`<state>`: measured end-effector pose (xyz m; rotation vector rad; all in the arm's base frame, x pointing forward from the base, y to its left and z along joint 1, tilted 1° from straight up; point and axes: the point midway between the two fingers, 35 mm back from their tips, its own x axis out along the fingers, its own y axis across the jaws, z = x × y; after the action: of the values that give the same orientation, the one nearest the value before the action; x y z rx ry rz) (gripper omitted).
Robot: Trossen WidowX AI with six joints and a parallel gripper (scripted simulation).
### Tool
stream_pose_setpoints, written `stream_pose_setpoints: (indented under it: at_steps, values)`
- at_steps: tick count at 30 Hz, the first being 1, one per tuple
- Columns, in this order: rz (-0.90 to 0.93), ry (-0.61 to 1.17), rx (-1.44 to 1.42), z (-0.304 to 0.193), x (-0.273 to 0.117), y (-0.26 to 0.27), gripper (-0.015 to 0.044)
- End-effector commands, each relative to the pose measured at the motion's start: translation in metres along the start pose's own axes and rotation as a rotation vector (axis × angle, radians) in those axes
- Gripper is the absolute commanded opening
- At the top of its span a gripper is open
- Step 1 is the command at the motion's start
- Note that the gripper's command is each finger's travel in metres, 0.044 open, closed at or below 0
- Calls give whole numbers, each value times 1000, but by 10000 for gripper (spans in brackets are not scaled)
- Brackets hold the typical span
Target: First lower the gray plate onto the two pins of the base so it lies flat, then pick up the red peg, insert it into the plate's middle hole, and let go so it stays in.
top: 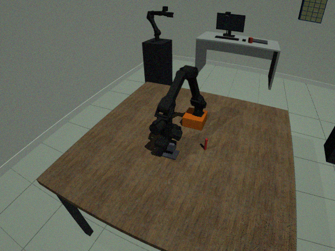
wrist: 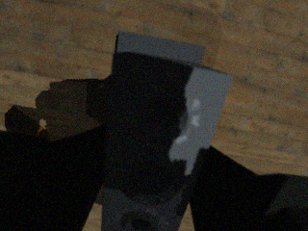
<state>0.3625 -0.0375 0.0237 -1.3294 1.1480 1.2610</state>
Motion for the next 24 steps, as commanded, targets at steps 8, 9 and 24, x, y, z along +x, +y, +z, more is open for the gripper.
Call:
stream_pose_setpoints:
  at_steps: [8, 9, 24]
  values:
    - [9, -1, -5, 0, 13, 2, 0]
    - [9, -1, -5, 0, 15, 2, 0]
    - [6, -1, -1, 0, 28, 1, 0]
